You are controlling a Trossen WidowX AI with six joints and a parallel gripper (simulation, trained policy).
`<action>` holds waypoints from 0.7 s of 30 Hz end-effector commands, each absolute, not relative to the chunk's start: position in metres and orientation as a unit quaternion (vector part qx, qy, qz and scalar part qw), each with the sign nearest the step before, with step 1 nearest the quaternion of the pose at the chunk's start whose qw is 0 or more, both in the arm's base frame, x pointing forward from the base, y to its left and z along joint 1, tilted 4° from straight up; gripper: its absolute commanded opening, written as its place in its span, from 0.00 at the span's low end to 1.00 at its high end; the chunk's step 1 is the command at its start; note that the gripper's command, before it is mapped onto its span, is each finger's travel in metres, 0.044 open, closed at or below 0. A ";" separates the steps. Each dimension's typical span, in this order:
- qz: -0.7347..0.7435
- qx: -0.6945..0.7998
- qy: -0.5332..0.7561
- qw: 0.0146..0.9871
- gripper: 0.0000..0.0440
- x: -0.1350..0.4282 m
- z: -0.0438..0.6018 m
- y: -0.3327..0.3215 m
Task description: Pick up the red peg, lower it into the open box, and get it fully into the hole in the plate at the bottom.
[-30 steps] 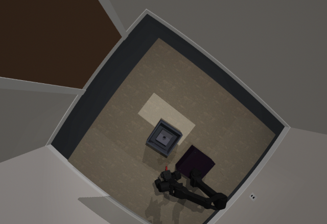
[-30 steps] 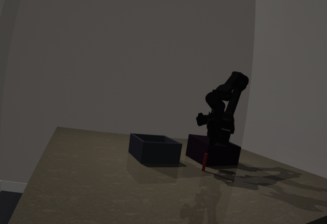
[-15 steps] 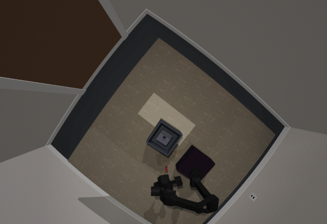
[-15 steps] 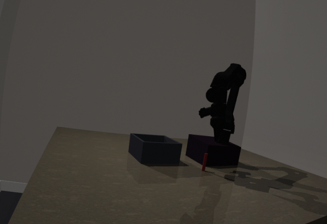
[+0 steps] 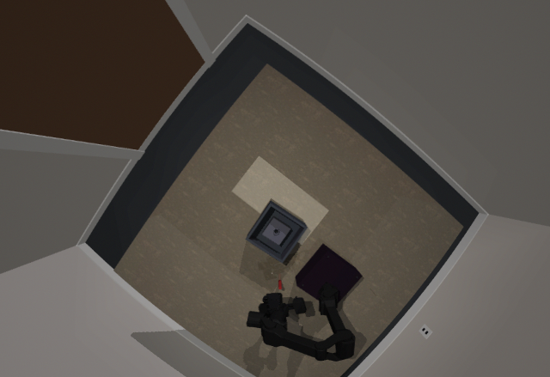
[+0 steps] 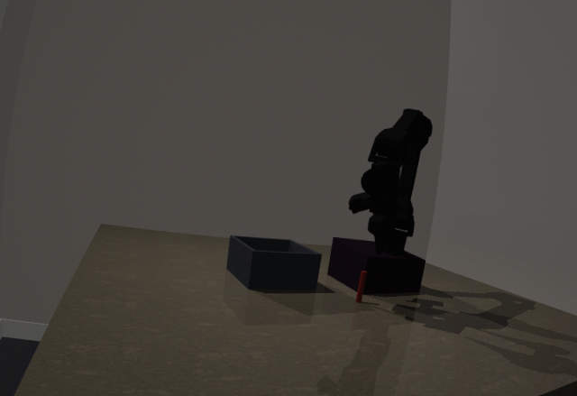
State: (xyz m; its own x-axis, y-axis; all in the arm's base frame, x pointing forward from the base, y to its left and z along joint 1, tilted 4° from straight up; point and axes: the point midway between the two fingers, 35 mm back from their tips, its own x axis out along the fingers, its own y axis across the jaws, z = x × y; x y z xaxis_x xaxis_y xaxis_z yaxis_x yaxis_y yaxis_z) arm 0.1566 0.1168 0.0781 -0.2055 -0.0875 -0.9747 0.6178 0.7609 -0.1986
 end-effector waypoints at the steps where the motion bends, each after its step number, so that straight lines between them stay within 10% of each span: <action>1: -0.314 0.166 0.721 0.596 1.00 0.154 0.066 0.113; 21: -0.339 0.139 0.693 0.622 1.00 0.162 -0.014 0.111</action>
